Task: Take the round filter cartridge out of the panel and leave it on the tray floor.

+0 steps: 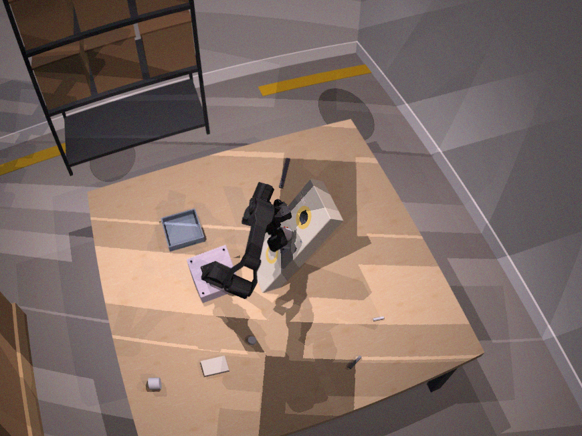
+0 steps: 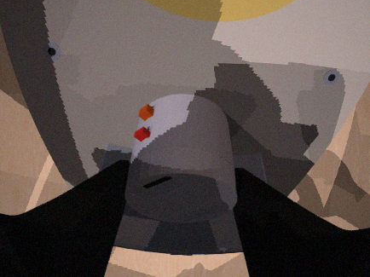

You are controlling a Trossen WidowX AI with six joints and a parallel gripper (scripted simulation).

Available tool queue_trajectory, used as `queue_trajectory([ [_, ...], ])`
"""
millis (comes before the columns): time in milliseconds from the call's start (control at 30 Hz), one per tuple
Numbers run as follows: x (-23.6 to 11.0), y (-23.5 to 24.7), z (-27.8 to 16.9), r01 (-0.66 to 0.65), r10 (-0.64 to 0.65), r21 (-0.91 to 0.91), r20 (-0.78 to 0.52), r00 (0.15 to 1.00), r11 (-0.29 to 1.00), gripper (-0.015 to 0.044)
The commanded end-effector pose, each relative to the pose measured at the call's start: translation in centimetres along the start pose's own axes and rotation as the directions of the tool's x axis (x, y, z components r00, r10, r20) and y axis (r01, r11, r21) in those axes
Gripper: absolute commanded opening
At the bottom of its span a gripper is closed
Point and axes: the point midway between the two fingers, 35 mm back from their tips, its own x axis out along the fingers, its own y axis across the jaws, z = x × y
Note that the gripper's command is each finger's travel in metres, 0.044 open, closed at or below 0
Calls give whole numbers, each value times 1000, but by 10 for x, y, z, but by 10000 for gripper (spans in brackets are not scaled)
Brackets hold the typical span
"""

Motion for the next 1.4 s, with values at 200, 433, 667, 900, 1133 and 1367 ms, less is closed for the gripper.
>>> queue_trajectory([
  [200, -10, 0, 22, 0, 0, 1, 1, 1000, 1000, 0],
  [433, -43, 3, 26, -26, 26, -3, 18, 999, 1000, 0],
  [667, -86, 2, 25, -51, 52, -9, 40, 998, 999, 0],
  [900, -100, 11, 26, -52, 53, -9, 42, 998, 999, 0],
  [1133, -96, 41, 28, -36, 36, -5, 25, 999, 999, 0],
  [1367, -91, 72, 28, -18, 18, 0, 9, 1000, 1000, 0],
])
